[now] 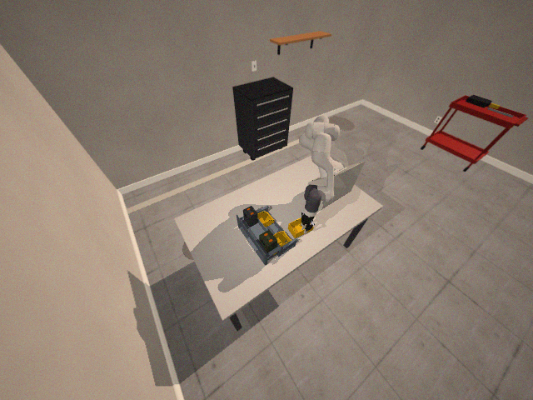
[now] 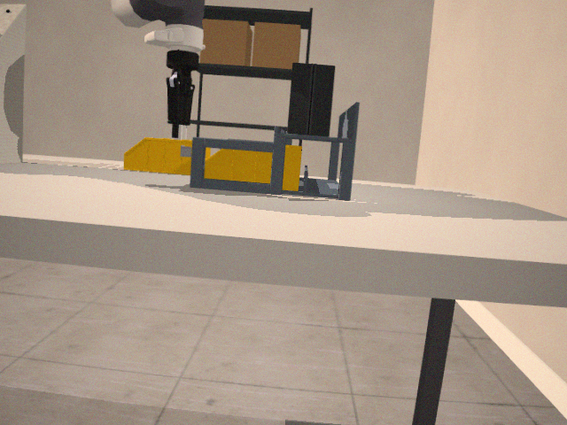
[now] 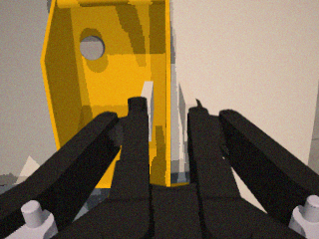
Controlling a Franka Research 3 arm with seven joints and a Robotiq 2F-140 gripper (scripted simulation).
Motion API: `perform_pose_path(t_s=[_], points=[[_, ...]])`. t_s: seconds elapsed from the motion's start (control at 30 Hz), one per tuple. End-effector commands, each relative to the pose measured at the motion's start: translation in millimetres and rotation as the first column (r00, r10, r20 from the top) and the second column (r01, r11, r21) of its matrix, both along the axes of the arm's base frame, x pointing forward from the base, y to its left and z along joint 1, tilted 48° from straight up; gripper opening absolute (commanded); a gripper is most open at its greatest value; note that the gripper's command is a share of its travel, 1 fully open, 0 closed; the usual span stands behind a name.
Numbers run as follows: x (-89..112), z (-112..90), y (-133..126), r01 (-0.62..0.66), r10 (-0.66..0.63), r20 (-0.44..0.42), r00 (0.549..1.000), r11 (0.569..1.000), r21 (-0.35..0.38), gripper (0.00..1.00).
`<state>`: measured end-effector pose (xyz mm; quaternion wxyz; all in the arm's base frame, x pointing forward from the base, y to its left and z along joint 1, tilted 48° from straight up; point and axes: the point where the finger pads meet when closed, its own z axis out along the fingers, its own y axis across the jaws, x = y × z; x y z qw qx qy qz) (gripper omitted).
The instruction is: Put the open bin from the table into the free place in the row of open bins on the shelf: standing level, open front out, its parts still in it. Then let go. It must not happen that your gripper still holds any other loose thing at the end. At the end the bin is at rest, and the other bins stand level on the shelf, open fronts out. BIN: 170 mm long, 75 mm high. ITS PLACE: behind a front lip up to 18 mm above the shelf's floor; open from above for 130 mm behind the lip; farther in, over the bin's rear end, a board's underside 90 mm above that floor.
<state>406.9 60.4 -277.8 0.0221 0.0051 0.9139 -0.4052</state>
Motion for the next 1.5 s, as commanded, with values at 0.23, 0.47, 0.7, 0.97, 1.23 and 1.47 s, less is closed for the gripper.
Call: perform_pose_path(t_s=[0.23, 0.47, 0.7, 0.97, 1.23, 1.47], points=[[-0.4, -1.8, 1.3, 0.002, -0.002, 0.002, 1.000, 1.000, 0.005, 0.00], [-0.4, -1.8, 1.3, 0.002, -0.002, 0.002, 1.000, 1.000, 0.005, 0.00], [-0.4, -1.8, 1.3, 0.002, -0.002, 0.002, 1.000, 1.000, 0.005, 0.00], [-0.4, -1.8, 1.3, 0.002, -0.002, 0.002, 1.000, 1.000, 0.005, 0.00], [-0.4, -1.8, 1.3, 0.002, -0.002, 0.002, 1.000, 1.000, 0.005, 0.00], [-0.4, -1.8, 1.3, 0.002, -0.002, 0.002, 1.000, 1.000, 0.005, 0.00]])
